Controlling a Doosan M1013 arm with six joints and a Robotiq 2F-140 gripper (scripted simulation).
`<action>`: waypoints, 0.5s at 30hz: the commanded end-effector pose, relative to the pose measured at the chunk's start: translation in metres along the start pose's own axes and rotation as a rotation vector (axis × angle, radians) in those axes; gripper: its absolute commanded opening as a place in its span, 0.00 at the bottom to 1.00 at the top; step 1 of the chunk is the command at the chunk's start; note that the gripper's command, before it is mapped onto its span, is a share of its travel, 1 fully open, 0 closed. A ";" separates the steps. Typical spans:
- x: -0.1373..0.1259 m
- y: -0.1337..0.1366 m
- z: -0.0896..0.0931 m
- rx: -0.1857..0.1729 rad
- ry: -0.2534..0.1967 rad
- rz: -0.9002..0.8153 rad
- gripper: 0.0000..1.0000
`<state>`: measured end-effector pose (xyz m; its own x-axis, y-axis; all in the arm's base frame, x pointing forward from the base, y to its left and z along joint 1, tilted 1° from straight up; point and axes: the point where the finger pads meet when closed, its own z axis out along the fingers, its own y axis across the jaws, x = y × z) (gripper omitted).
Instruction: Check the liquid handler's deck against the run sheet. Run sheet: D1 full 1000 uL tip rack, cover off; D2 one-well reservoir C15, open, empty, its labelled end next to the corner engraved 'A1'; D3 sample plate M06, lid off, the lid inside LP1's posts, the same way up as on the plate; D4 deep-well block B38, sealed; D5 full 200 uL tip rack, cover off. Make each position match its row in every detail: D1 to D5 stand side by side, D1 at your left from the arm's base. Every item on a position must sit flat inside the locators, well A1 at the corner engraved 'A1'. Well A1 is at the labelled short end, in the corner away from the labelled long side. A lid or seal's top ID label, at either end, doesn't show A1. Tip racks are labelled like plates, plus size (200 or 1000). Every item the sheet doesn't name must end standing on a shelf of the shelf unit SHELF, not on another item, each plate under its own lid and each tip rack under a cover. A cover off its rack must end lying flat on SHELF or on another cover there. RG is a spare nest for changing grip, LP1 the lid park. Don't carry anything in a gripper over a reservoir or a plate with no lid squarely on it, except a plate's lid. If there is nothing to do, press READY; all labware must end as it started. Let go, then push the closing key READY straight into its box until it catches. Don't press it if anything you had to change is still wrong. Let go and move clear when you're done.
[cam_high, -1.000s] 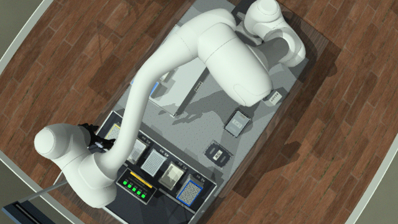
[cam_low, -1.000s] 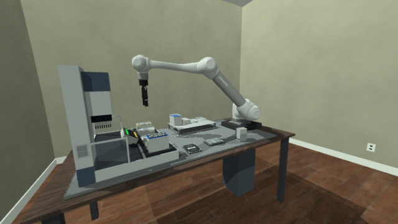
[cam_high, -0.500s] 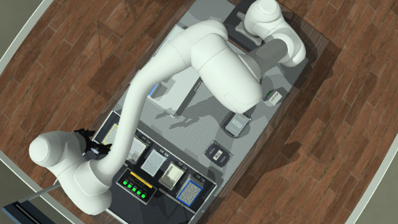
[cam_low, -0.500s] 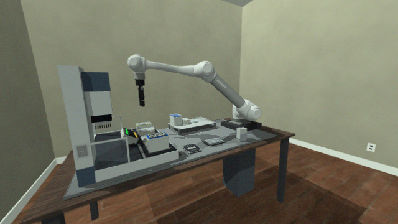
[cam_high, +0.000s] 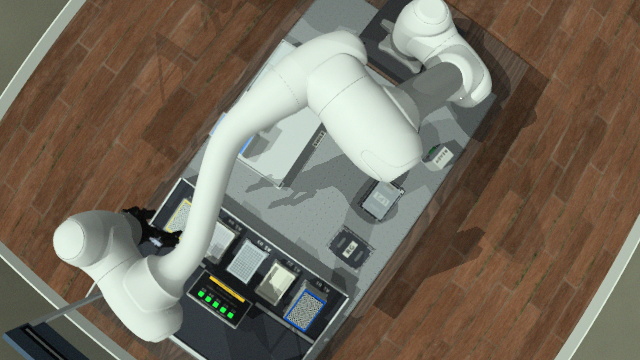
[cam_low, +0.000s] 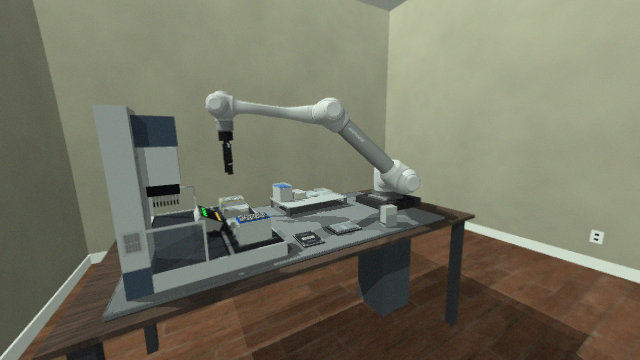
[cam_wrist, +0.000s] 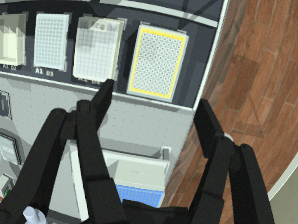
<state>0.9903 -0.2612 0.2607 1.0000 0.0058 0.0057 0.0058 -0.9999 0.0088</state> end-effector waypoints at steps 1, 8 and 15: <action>0.000 0.000 0.002 0.000 0.002 0.000 0.67; 0.000 0.000 0.012 0.000 0.002 0.000 0.67; 0.000 0.000 0.022 0.000 0.002 0.000 0.67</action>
<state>0.9904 -0.2614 0.2391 1.0000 0.0058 0.0058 0.0057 -0.9999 0.0088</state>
